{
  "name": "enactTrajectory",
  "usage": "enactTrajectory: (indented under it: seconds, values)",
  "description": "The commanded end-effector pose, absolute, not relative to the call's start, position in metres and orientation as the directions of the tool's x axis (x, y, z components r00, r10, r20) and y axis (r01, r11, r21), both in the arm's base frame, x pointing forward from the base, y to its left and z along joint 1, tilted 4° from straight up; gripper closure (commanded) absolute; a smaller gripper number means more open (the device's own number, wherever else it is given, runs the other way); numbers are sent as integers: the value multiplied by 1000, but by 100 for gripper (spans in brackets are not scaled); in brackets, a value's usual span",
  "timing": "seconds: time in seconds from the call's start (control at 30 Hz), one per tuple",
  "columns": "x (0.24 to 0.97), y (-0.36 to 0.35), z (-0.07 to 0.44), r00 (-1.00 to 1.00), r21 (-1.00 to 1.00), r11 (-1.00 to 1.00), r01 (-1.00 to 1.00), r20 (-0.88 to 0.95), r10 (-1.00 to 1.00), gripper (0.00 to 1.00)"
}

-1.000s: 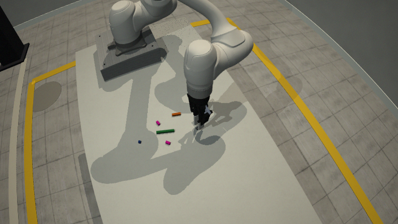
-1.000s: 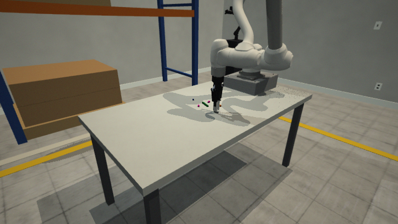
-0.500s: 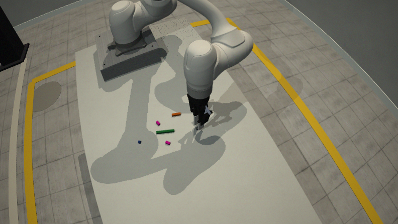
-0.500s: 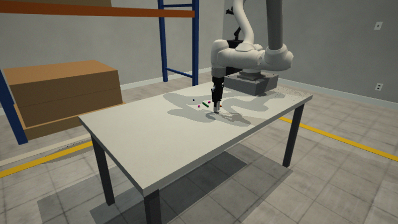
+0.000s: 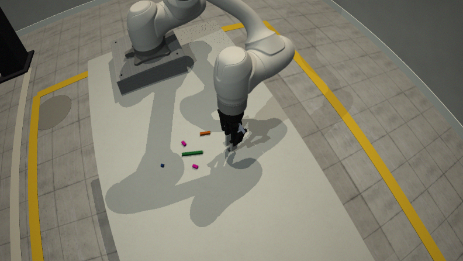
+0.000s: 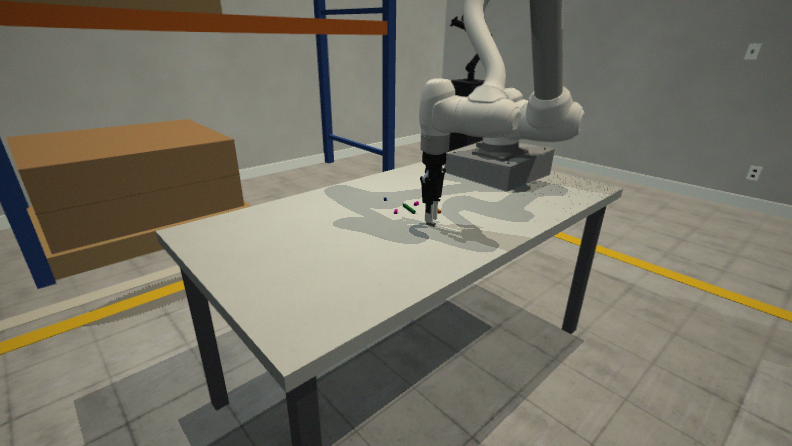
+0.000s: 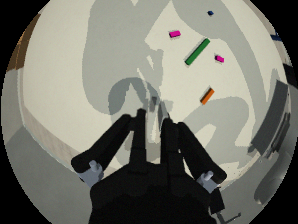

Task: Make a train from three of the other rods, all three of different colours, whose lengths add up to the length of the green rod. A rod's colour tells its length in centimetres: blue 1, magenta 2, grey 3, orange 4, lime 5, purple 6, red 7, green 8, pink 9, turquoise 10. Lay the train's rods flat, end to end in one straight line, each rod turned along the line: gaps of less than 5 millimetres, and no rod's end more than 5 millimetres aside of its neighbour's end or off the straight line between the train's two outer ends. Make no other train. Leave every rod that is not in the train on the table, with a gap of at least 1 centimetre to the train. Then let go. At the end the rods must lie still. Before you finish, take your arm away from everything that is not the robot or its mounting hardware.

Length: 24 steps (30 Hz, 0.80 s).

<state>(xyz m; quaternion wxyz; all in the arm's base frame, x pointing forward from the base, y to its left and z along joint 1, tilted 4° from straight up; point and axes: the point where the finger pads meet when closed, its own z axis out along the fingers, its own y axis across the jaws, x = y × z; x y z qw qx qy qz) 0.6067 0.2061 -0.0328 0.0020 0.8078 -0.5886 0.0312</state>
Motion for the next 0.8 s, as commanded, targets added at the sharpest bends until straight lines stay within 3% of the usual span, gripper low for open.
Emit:
enactTrajectory:
  seconds: [0.0,0.77]
  values:
    - [607,206,-33,305,-34,-307,-951,53,-951,85]
    - [607,206,-38,305,-34,-307,-951,53,-951,85]
